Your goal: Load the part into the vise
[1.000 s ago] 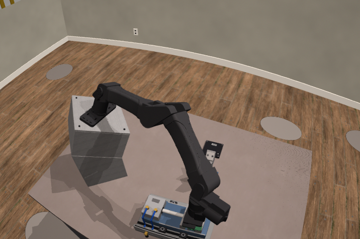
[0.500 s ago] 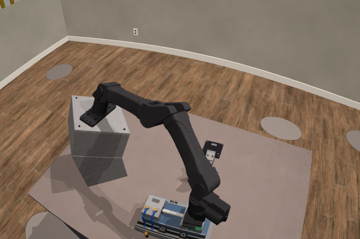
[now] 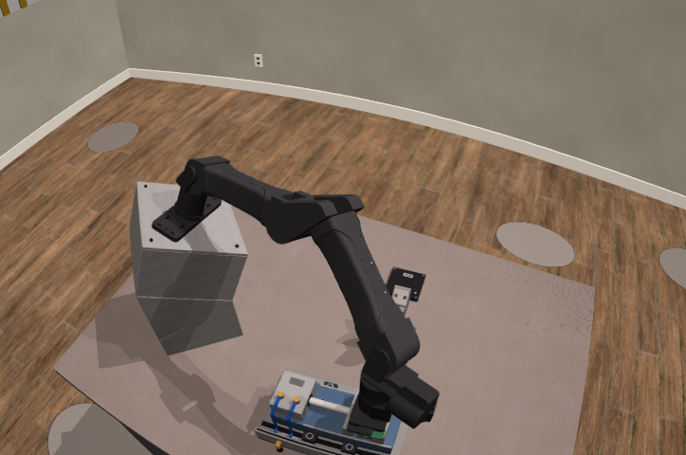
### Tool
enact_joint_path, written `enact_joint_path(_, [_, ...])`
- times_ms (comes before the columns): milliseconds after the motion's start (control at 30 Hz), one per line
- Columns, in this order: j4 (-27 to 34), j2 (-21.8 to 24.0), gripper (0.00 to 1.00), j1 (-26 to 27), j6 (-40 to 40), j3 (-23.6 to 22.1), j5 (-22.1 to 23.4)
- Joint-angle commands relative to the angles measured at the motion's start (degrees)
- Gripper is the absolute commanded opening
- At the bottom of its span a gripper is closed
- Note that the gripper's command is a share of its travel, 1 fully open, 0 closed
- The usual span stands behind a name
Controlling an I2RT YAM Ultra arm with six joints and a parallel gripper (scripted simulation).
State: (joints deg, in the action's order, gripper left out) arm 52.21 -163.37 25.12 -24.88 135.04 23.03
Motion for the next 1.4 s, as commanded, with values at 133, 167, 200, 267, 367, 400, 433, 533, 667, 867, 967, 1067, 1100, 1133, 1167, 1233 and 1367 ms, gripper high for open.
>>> enact_joint_path(133, [1.4, 3.0, 0.74, 1.4, -0.8, 0.4, 0.5])
enact_joint_path(167, [1.7, 3.2, 0.74, 1.5, -0.9, -0.5, 0.5])
enact_joint_path(200, [2.0, 3.4, 0.74, 1.5, -1.0, -1.0, 0.6])
enact_joint_path(267, [2.4, 4.0, 0.74, 1.7, -1.2, -1.2, 0.6])
enact_joint_path(367, [2.7, 4.4, 0.74, 1.9, -1.3, -1.4, 0.6])
enact_joint_path(400, [2.9, 4.7, 0.74, 2.0, -1.4, -1.5, 0.6])
enact_joint_path(433, [3.2, 5.1, 0.74, 2.1, -1.5, -1.6, 0.7])
enact_joint_path(533, [4.1, 6.1, 0.74, 2.4, -1.9, -1.9, 0.7])
enact_joint_path(667, [5.3, 7.5, 0.74, 2.9, -2.4, -2.3, 0.8])
enact_joint_path(867, [6.8, 8.9, 0.74, 3.5, -3.0, -2.5, 0.9])
enact_joint_path(967, [7.3, 9.4, 0.74, 3.7, -3.2, -2.5, 0.9])
enact_joint_path(1067, [7.8, 9.8, 0.74, 3.9, -3.4, -2.5, 1.0])
enact_joint_path(1100, [7.9, 9.9, 0.74, 3.9, -3.5, -2.5, 1.0])
enact_joint_path(1133, [8.0, 10.0, 0.74, 3.9, -3.5, -2.4, 1.0])
enact_joint_path(1167, [8.1, 10.0, 0.74, 4.0, -3.5, -2.4, 1.0])
enact_joint_path(1233, [8.2, 10.1, 0.74, 4.0, -3.6, -2.5, 1.0])
enact_joint_path(1367, [7.7, 10.1, 0.0, 4.0, -3.5, -2.5, 1.0])
